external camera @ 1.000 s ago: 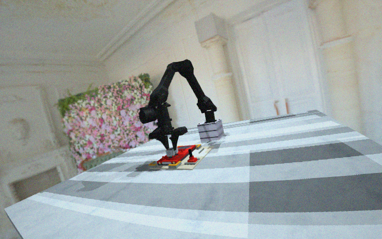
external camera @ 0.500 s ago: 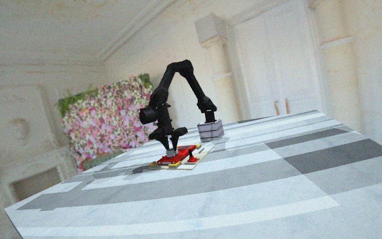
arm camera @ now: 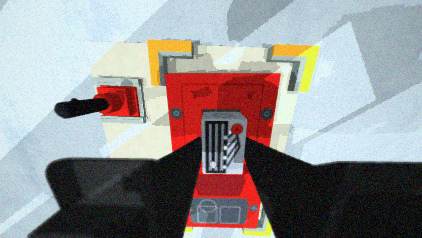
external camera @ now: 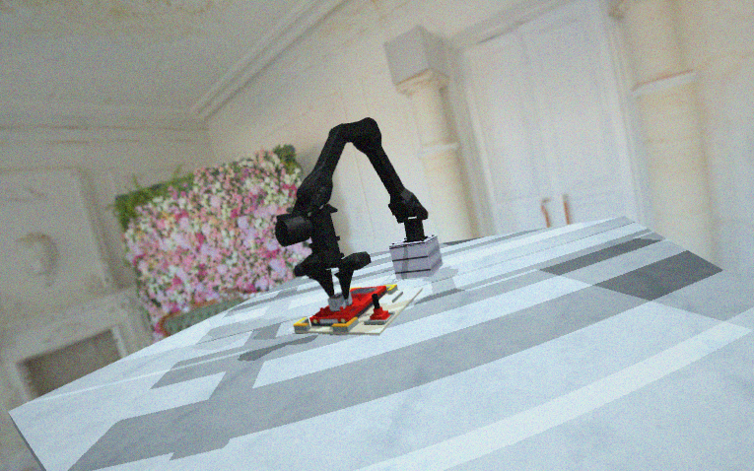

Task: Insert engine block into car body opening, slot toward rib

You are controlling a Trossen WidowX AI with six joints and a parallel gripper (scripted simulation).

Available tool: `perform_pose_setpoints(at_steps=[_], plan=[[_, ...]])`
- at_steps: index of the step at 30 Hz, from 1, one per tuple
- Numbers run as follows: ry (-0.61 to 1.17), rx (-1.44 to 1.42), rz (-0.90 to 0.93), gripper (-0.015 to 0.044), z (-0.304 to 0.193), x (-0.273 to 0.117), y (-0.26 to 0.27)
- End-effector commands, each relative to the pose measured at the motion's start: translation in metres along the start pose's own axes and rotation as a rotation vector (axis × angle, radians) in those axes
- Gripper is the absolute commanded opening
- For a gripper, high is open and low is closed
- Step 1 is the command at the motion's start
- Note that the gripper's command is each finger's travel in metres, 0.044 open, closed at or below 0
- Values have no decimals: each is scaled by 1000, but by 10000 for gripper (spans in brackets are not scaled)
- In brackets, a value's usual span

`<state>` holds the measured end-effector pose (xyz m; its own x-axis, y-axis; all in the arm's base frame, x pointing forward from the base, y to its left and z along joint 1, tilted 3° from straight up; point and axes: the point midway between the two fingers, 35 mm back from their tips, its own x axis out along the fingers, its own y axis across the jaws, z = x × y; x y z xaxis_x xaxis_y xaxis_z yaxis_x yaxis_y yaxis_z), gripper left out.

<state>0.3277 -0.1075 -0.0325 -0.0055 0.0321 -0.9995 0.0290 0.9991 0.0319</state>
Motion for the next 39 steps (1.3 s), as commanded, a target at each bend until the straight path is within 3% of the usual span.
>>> perform_pose_setpoints(at_steps=[1,21,32,39], plan=[[0,5,-3,158,0,1,0],[0,8,-3,158,0,5,0],[0,3,0,440,0,4,0],[0,3,0,440,0,4,0]])
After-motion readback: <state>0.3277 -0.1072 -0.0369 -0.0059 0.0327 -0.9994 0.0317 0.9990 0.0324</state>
